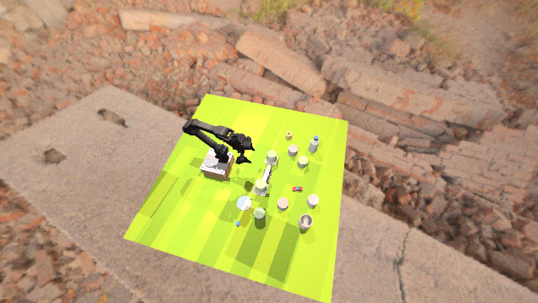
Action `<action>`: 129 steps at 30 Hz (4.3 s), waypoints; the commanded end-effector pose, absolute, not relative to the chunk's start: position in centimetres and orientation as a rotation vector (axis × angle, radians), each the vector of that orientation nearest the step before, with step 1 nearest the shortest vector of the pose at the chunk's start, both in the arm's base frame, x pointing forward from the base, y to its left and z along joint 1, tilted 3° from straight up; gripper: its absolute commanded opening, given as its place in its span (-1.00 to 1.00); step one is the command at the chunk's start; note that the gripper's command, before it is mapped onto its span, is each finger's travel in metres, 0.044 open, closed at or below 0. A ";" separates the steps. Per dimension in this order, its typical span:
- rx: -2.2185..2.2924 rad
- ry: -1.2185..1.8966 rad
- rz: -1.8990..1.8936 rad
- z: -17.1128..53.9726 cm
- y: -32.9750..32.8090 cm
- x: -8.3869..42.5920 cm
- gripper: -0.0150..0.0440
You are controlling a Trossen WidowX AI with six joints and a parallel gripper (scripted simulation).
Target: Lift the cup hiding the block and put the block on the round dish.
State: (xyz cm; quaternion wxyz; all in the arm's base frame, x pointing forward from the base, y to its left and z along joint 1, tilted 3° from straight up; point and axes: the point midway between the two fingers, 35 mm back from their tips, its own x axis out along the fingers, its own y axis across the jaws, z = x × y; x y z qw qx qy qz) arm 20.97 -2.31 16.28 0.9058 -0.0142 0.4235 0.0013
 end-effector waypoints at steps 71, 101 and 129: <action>-1.096 1.218 1.153 3.1 10.1 33.3 1.00; -1.096 1.218 1.153 -1.0 10.3 33.2 0.73; -1.096 1.218 1.153 1.0 10.3 33.6 -0.49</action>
